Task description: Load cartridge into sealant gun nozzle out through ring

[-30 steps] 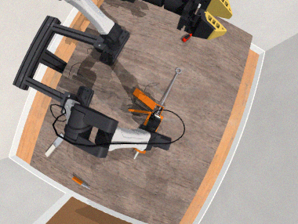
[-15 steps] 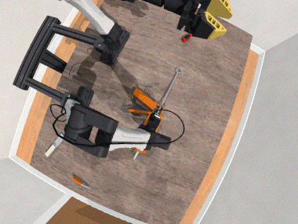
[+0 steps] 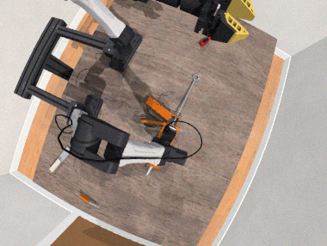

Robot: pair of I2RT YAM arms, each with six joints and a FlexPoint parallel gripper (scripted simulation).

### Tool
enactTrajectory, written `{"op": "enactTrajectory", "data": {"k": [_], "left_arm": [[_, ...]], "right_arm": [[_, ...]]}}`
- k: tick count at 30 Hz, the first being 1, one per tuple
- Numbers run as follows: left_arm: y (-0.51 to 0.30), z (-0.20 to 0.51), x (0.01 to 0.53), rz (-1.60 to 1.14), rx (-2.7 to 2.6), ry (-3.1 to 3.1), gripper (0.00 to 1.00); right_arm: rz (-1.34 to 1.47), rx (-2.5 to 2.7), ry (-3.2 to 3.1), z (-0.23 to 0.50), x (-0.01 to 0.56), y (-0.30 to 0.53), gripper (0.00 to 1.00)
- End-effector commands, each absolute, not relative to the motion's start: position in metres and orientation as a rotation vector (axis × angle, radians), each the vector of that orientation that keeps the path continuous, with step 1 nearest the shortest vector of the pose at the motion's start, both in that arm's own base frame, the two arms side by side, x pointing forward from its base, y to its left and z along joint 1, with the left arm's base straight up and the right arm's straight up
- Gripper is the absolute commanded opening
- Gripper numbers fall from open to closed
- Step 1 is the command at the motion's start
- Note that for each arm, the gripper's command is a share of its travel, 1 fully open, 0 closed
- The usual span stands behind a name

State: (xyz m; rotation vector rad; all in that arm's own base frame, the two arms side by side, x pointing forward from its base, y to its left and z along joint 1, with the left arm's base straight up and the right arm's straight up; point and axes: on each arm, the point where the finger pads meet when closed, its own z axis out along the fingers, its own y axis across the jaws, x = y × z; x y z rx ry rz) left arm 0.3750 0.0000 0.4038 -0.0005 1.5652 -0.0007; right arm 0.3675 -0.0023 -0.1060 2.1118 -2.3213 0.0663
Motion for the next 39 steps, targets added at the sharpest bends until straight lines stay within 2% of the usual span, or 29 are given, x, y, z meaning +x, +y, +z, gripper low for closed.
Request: {"op": "enactTrajectory", "data": {"k": [1, 10, 16, 29, 39], "left_arm": [[-0.001, 0.401, 0.371, -0.016, -0.005, 1.582, 0.52], [-0.001, 0.401, 0.371, -0.016, -0.005, 1.582, 0.52], [-0.001, 0.401, 0.371, -0.016, -0.005, 1.582, 0.52], [-0.001, 0.401, 0.371, -0.016, -0.005, 1.582, 0.52], [-0.001, 0.401, 0.371, -0.016, -0.005, 1.582, 0.52]], "right_arm": [[0.164, 2.18, -2.389, -0.077, 0.399, 0.006, 0.0], [0.148, 2.195, -2.396, -0.08, 0.399, -0.002, 0.0], [0.028, 2.171, -2.355, -0.113, 0.372, -0.003, 0.0], [0.064, 2.223, -2.357, -0.106, 0.387, 0.004, 0.0], [0.047, 2.181, -2.301, -0.111, 0.375, -0.003, 0.0]]}}
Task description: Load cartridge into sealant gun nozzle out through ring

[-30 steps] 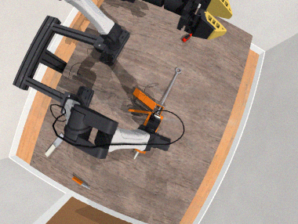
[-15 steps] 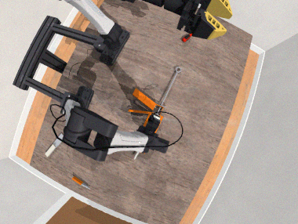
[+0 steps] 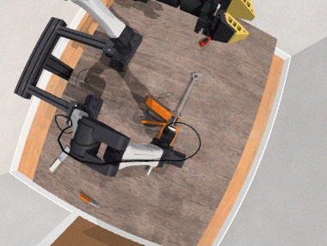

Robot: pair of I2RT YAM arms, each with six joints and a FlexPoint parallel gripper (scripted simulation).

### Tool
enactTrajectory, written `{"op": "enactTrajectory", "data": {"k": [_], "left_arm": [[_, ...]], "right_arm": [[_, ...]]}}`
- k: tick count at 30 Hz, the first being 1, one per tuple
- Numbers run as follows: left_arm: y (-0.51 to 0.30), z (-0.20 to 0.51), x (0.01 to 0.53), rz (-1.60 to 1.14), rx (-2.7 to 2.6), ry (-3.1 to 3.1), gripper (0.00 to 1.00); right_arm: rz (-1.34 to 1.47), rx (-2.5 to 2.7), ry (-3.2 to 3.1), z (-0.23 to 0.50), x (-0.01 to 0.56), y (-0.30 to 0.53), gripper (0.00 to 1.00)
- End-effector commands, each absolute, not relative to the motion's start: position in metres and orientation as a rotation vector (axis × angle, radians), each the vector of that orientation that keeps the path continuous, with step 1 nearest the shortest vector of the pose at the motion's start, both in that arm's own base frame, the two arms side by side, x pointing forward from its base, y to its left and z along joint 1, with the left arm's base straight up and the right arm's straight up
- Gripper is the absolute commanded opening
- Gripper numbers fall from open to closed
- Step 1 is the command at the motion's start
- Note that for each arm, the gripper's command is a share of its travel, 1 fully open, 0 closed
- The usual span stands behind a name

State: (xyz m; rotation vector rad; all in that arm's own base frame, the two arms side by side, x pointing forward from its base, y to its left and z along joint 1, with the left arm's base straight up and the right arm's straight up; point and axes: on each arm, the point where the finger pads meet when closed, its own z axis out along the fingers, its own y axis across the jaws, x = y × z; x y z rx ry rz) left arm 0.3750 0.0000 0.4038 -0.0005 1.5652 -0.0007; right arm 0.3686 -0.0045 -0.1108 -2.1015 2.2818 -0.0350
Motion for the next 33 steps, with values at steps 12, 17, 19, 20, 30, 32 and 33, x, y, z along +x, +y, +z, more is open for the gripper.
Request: {"op": "enactTrajectory", "data": {"k": [12, 17, 19, 20, 30, 32, 33], "left_arm": [[-0.001, 0.401, 0.371, -0.016, -0.005, 1.582, 0.52], [-0.001, 0.401, 0.371, -0.016, -0.005, 1.582, 0.52], [-0.001, 0.401, 0.371, -0.016, -0.005, 1.582, 0.52], [-0.001, 0.401, 0.371, -0.016, -0.005, 1.582, 0.52], [-0.001, 0.401, 0.371, -0.016, -0.005, 1.582, 0.52], [-0.001, 0.401, 0.371, -0.016, -0.005, 1.582, 0.52], [-0.001, 0.401, 0.371, -0.016, -0.005, 1.582, 0.52]], "right_arm": [[-0.057, -2.118, 2.295, -0.11, 0.375, -0.003, 0.0], [-0.056, -2.11, 2.312, -0.112, 0.374, -0.007, 0.0], [-0.054, -2.116, 2.31, -0.113, 0.373, -0.005, 0.0], [-0.055, -2.116, 2.31, -0.113, 0.373, -0.005, 0.0], [-0.088, -2.1, 2.289, -0.104, 0.38, -0.007, 0.0], [-0.093, -2.096, 2.291, -0.103, 0.381, -0.008, 0.0], [-0.104, -2.09, 2.284, -0.102, 0.383, -0.009, 0.0]]}}
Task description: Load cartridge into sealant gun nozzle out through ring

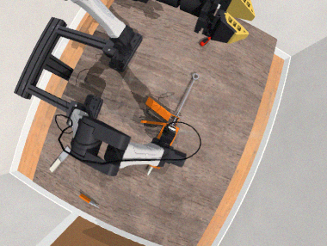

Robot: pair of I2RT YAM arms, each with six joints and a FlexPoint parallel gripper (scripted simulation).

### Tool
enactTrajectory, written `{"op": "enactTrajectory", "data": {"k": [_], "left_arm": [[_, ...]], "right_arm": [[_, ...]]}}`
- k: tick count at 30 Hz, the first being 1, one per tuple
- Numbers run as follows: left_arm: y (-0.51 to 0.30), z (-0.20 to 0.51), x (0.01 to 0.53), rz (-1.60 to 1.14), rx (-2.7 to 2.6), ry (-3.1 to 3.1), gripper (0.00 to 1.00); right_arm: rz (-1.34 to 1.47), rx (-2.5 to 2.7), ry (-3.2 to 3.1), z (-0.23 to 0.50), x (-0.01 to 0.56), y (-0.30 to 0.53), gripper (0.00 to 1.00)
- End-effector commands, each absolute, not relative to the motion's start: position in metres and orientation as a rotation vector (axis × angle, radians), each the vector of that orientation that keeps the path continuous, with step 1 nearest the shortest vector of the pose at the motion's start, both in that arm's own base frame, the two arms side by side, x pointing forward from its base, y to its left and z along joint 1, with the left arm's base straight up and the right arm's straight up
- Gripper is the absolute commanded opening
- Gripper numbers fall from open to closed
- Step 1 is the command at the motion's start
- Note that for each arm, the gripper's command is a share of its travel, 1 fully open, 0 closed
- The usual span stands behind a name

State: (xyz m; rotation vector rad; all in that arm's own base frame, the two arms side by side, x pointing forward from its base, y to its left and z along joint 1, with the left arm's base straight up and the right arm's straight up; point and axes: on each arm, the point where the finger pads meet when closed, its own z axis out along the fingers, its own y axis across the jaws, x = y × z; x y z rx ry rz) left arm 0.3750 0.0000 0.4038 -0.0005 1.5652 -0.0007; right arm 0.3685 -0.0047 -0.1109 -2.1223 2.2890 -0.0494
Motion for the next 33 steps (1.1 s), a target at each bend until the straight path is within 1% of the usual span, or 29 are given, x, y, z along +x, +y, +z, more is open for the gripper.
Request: {"op": "enactTrajectory", "data": {"k": [1, 2, 6, 10, 29, 33], "left_arm": [[-0.001, 0.401, 0.371, -0.016, -0.005, 1.582, 0.52], [-0.001, 0.401, 0.371, -0.016, -0.005, 1.582, 0.52], [-0.001, 0.401, 0.371, -0.016, -0.005, 1.582, 0.52], [-0.001, 0.401, 0.371, -0.016, -0.005, 1.582, 0.52], [-0.001, 0.401, 0.371, -0.016, -0.005, 1.582, 0.52], [-0.001, 0.401, 0.371, -0.016, -0.005, 1.582, 0.52]], "right_arm": [[-0.111, -2.087, 2.281, -0.101, 0.385, -0.01, 0.0], [-0.103, -2.086, 2.29, -0.101, 0.383, -0.01, 0.58], [-0.102, -2.086, 2.29, -0.103, 0.381, -0.01, 0.58], [-0.057, -2.108, 2.314, -0.109, 0.365, -0.01, 0.58], [-0.056, -2.115, 2.308, -0.109, 0.365, -0.008, 0.58], [-0.073, -2.127, 2.28, -0.094, 0.367, -0.001, 0.58]]}}
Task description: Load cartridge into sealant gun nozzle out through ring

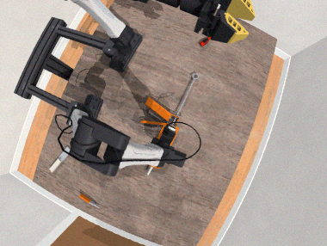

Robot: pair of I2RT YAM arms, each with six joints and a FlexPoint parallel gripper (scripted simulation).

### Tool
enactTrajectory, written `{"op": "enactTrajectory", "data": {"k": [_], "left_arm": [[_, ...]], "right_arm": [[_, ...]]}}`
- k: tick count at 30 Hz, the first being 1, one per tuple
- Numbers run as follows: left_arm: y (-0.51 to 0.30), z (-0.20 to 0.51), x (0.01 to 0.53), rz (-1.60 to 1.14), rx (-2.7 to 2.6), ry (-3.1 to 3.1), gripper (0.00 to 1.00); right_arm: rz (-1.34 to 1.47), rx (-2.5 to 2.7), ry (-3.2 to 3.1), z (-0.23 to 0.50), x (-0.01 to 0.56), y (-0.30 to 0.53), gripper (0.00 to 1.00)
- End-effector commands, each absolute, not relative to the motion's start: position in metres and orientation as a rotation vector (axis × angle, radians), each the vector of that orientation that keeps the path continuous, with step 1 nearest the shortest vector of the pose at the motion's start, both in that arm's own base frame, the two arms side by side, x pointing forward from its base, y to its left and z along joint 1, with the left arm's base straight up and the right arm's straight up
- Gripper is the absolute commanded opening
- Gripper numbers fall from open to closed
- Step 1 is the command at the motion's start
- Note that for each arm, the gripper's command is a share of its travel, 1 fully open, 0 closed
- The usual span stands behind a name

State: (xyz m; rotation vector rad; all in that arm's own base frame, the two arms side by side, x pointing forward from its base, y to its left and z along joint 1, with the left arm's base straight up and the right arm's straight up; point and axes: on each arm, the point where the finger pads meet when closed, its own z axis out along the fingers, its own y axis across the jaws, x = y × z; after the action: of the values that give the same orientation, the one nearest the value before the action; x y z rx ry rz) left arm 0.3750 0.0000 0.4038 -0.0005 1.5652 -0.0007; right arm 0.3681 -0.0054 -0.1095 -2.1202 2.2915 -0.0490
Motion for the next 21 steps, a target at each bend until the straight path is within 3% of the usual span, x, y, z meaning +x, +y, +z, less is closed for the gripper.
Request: {"op": "enactTrajectory", "data": {"k": [1, 21], "left_arm": [[-0.001, 0.401, 0.371, -0.016, -0.005, 1.582, 0.52], [-0.001, 0.401, 0.371, -0.016, -0.005, 1.582, 0.52]], "right_arm": [[-0.075, -2.125, 2.279, -0.094, 0.369, -0.001, 0.58], [-0.021, -2.129, 2.313, -0.121, 0.361, -0.007, 0.58]]}}
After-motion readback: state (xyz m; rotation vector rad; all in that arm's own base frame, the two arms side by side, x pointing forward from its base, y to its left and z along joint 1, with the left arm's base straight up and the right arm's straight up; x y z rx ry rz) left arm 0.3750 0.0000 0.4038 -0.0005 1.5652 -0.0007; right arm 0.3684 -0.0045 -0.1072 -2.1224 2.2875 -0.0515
